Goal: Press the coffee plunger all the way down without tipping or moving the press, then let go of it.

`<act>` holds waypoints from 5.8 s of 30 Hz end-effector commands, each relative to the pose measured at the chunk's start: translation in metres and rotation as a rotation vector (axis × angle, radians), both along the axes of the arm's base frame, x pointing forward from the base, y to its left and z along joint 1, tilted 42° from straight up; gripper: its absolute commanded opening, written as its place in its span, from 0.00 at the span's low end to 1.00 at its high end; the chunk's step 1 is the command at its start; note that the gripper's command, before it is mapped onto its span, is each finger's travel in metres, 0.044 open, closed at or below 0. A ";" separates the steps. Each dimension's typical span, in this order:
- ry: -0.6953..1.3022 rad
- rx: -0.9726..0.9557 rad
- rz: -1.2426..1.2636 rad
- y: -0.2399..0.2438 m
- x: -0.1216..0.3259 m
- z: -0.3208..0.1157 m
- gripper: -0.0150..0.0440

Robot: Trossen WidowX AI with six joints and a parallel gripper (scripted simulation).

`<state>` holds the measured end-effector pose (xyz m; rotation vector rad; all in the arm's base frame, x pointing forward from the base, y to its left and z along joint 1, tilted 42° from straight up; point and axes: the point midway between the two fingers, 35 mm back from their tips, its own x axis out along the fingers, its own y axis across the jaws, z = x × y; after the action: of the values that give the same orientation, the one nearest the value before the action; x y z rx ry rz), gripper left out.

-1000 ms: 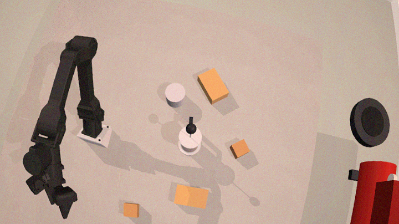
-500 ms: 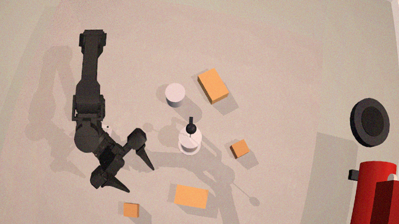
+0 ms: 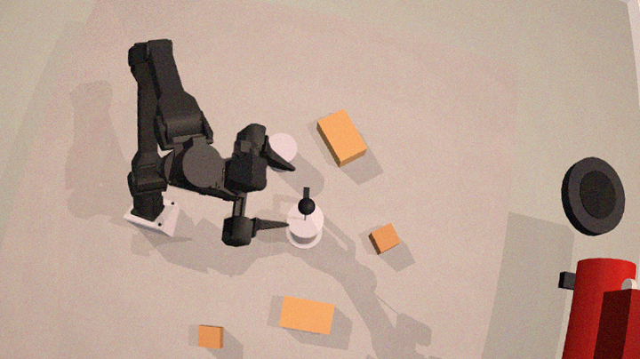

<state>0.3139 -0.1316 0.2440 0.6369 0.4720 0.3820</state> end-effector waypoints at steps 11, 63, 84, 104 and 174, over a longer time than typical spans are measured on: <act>-0.011 0.018 0.030 0.038 -0.004 -0.038 1.00; -0.013 0.017 0.029 0.060 0.028 -0.051 0.47; -0.009 0.013 0.031 0.081 0.032 -0.079 0.47; -0.010 0.014 0.030 0.102 0.034 -0.104 0.47; -0.031 0.013 0.018 0.114 0.046 -0.117 0.47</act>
<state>0.3602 -0.0177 0.1275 0.6386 0.4446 0.4130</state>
